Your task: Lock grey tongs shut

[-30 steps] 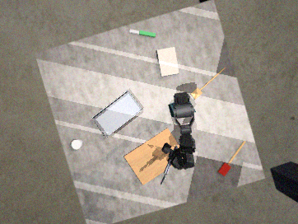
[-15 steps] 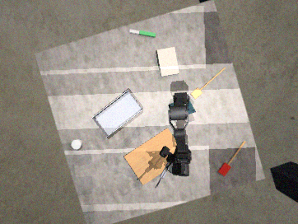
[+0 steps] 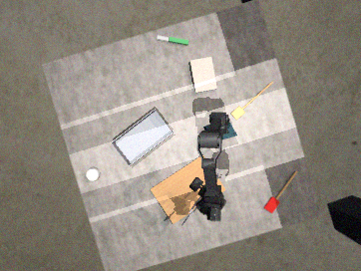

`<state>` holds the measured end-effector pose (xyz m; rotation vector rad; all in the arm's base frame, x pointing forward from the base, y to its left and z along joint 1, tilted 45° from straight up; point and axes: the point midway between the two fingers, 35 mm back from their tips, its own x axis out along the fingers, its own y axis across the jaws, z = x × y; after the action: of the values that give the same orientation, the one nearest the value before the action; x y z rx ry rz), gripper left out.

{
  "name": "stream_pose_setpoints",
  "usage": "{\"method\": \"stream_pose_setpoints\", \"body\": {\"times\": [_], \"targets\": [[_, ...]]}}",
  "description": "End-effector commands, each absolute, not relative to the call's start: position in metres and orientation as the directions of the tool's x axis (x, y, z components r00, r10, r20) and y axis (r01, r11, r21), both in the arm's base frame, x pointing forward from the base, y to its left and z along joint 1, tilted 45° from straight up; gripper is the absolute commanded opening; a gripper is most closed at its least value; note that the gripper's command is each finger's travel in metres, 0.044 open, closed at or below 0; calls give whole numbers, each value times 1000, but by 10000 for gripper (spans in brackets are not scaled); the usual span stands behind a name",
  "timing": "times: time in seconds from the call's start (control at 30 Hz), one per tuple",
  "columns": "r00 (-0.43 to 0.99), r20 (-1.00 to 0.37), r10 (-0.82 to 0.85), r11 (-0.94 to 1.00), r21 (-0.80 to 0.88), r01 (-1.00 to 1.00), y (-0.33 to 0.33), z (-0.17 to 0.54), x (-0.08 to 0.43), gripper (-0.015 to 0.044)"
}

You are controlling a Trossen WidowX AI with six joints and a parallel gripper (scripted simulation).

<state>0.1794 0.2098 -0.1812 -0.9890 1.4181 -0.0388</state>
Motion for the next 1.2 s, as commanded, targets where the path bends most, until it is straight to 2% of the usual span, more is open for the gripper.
{"method": "stream_pose_setpoints", "body": {"times": [0.0, 0.33, 1.17], "targets": [[135, -779, -612, 635, -586, -503, 212, -171, 182, -150], [-16, -726, -688, 644, -600, -475, 210, -146, 185, -150], [-18, -725, -689, 644, -600, -474, 198, -160, 187, -150]]}}
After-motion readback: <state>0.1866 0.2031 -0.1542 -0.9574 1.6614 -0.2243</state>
